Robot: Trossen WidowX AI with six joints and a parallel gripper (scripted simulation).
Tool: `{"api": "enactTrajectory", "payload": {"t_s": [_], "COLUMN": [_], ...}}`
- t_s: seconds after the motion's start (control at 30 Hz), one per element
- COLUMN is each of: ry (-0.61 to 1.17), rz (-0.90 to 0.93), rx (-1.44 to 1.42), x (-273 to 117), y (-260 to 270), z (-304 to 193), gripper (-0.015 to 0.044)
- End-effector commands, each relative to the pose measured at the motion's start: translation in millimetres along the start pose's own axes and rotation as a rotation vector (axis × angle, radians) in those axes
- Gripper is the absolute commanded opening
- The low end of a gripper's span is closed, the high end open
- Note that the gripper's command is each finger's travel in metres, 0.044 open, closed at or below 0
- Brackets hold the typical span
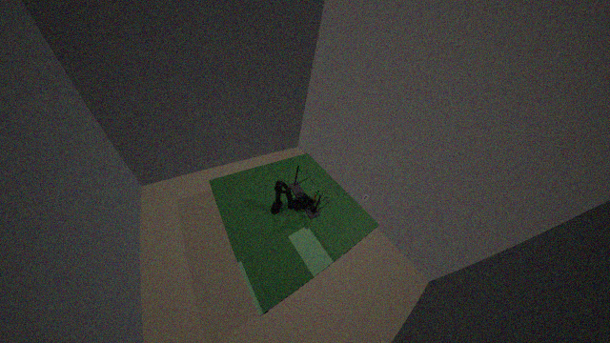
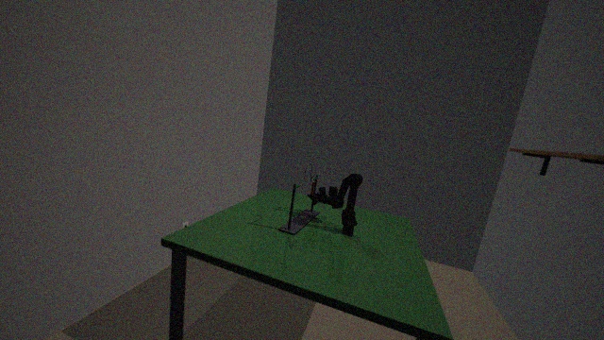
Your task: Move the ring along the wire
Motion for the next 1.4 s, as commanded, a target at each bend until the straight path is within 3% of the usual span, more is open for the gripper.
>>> {"api": "enactTrajectory", "payload": {"t_s": [0.0, 1.37], "ry": [-0.001, 0.000], "rz": [-0.004, -0.003], "rx": [0.002, 0.015], "x": [0.6, 0.9], "y": [-0.7, 27.1], "z": [0.8, -0.9], "gripper": [-0.0150, -0.0150]}}
Point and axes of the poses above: the point midway between the two fingers, 35 mm back from their tips, its own x axis out along the fingers, its own y axis across the jaws, z = x × y, the point moved 5 cm from there along -x, back along the fingers, and after that the axes turned 4 degrees about x, right-handed, at the moved point
